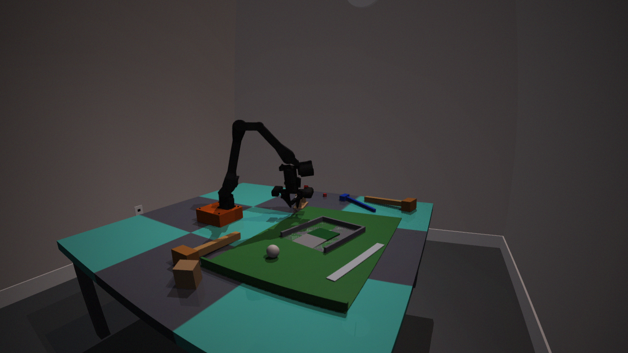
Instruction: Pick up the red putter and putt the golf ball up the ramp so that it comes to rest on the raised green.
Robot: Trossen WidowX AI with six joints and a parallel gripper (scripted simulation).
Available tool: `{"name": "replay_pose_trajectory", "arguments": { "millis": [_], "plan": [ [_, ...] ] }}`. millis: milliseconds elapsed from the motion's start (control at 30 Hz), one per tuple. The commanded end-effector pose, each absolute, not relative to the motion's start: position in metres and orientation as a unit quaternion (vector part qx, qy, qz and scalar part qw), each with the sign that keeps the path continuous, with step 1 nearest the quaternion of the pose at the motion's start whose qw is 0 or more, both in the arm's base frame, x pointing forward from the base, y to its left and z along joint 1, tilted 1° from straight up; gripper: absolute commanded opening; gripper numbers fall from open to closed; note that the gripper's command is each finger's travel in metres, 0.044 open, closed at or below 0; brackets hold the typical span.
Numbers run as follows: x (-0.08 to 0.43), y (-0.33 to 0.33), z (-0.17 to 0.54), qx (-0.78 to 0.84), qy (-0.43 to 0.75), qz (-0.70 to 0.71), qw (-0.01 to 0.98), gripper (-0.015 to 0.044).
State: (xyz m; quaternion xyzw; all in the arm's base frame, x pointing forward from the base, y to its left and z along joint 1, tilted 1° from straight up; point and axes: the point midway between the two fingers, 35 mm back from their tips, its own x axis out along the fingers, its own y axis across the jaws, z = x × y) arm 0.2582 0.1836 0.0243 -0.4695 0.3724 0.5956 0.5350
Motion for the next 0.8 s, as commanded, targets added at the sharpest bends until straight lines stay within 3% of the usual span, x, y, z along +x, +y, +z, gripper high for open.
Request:
{"name": "replay_pose_trajectory", "arguments": {
  "millis": [0,233,767],
  "plan": [
    [0.258,0.184,0.025,-0.47,0.372,0.595,0.535,0.0046],
    [0.258,0.184,0.025,-0.47,0.372,0.595,0.535,0.0],
    [0.256,0.183,0.109,-0.469,0.373,0.596,0.535,0.0]
  ]
}}
